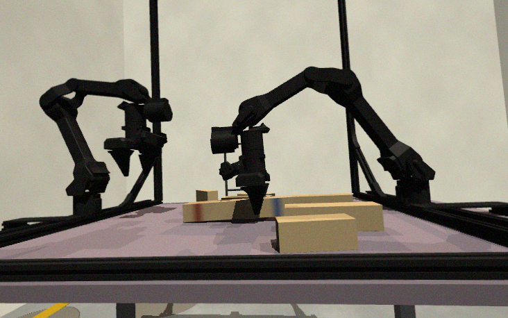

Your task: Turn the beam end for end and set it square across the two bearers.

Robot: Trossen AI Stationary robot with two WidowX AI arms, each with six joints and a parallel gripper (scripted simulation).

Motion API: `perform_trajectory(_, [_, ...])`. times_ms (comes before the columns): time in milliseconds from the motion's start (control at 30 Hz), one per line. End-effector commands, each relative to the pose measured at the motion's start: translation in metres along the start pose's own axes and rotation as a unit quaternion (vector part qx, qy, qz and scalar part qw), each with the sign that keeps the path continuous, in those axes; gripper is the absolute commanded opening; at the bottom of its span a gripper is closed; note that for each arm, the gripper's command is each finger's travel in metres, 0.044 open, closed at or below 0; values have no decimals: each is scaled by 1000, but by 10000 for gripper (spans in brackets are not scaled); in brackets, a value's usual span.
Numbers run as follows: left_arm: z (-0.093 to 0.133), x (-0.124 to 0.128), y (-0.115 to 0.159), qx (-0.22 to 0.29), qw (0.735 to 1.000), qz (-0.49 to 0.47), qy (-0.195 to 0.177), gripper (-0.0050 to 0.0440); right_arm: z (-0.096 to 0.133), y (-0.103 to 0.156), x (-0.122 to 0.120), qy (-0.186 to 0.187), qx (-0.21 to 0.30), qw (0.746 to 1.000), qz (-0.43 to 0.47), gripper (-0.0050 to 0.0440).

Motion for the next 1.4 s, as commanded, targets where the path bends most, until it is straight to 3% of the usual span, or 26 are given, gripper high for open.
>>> perform_trajectory(0, [15, 0, 0, -16, 1000, -1, -6, 0, 0, 0, 0, 1, 1, 1000, -3, 440])
perform_trajectory(1367, [59, -1, 3, -16, 1000, -1, -6, 0, 0, 0, 0, 1, 1, 1000, -3, 440])
Point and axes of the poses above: on each arm, the point midway between the two fingers, 35 mm back from their tips, its own z axis back along the fingers, its own x axis across the jaws, y = z × x, the point moved 10 cm from there along z, back along the fingers, and after that the axes turned 10 degrees about -z, right-handed, at the moved point
